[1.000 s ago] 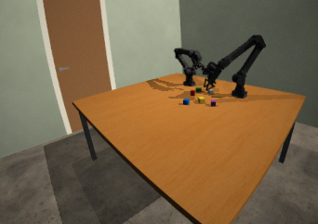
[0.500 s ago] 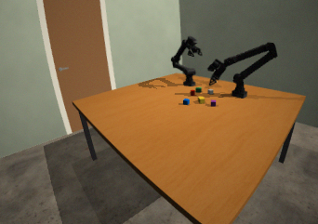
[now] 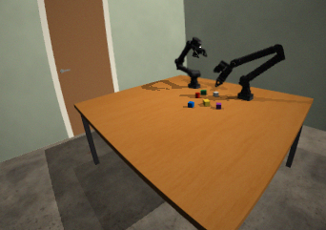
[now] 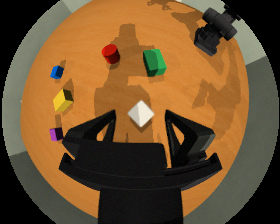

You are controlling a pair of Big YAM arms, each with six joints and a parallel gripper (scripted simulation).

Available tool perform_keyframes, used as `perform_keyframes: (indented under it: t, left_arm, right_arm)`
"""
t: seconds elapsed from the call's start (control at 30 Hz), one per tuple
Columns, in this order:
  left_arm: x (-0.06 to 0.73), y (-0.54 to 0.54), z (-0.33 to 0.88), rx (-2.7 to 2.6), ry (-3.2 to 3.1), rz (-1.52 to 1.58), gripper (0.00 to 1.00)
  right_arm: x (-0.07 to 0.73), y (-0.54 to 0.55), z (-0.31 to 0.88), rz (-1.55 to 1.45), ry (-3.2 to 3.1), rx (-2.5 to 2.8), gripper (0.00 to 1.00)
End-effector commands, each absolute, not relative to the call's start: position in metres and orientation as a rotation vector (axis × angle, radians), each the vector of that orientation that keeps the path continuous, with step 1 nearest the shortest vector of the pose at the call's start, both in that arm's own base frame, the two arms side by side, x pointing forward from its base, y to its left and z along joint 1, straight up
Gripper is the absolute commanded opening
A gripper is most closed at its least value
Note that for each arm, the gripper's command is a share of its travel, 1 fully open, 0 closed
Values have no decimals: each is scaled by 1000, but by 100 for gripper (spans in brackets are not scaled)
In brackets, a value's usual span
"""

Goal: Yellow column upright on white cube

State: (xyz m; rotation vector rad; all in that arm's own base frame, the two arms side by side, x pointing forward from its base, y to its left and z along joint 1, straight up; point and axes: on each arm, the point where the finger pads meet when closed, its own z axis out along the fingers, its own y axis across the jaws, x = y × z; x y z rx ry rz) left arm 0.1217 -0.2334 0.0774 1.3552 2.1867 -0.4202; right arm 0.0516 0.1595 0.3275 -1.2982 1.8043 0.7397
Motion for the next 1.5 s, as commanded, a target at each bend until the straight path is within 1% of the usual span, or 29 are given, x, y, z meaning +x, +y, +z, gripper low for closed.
perform_keyframes:
  t: [0.0, 0.2, 0.27, 0.47, 0.77, 0.83, 1.0, 1.2, 1.4, 1.47]
  left_arm:
    - [133, -239, 90, 1414, 2148, -363, 64]
    - [169, -234, 88, 1666, 2080, -32, 64]
    - [169, -234, 88, 1666, 2080, -32, 64]
    - [217, -224, 80, 1962, 2008, 357, 64]
    - [275, -212, 66, 2392, 1840, 779, 64]
    - [275, -212, 66, 2392, 1840, 779, 64]
    - [309, -203, 53, 2677, 1688, 989, 64]
    - [336, -195, 41, 2870, 1579, 1145, 64]
    - [344, -194, 38, 2893, 1574, 1199, 64]
    - [344, -198, 42, 2872, 1571, 1204, 64]
  right_arm:
    - [48, 154, 350, 753, 1772, -1295, 100]
    - [48, 154, 350, 753, 1772, -1295, 100]
    - [48, 154, 350, 753, 1772, -1295, 100]
    - [58, 170, 334, 737, 1787, -1268, 100]
    - [112, 214, 276, 687, 1774, -1071, 100]
    - [112, 214, 276, 687, 1774, -1071, 100]
    - [151, 223, 233, 646, 1753, -930, 100]
    - [177, 218, 197, 606, 1738, -828, 100]
    - [183, 214, 186, 593, 1737, -801, 100]
    - [182, 217, 201, 605, 1713, -798, 100]
